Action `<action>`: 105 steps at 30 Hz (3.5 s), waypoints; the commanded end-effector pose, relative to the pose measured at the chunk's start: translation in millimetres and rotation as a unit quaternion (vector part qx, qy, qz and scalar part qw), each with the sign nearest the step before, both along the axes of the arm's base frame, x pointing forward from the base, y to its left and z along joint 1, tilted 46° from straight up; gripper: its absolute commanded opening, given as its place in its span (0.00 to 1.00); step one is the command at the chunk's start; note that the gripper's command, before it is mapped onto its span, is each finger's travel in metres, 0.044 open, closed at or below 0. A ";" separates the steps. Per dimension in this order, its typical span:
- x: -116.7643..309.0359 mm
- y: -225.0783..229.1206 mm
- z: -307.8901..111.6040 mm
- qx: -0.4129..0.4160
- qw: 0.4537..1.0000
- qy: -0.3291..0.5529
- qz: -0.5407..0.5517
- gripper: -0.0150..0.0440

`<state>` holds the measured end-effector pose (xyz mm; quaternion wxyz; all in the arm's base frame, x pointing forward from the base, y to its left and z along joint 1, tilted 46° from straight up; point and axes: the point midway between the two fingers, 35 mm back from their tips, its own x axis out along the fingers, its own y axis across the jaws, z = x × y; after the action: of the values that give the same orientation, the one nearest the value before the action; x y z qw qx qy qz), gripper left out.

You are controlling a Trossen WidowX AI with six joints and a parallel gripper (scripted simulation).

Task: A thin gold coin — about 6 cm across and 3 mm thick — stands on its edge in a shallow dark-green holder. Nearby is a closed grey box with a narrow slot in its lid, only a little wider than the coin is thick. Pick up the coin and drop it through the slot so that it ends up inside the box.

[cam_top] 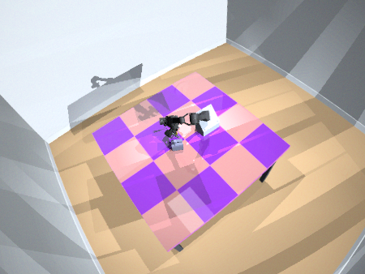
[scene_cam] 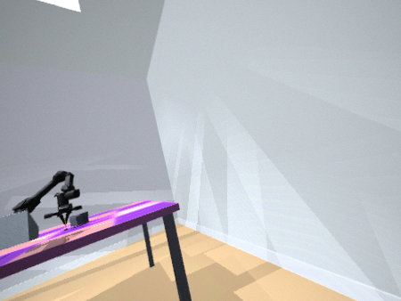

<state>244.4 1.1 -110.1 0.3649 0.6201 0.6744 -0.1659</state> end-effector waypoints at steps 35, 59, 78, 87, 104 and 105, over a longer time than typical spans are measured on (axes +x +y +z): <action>-0.3 -51.3 50.1 -0.007 0.992 -0.094 0.088 0.25; 8.7 -52.3 50.4 -0.017 0.925 -0.273 0.263 0.25; 30.8 -25.8 81.0 -0.021 0.926 -0.272 0.263 0.25; 39.0 -11.1 96.2 -0.020 0.926 -0.272 0.262 0.25; 49.9 19.3 125.9 -0.015 0.925 -0.274 0.262 0.25; 50.3 21.2 127.7 -0.015 0.925 -0.274 0.262 0.25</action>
<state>292.5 16.9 9.7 0.5734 0.4355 0.6866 0.1003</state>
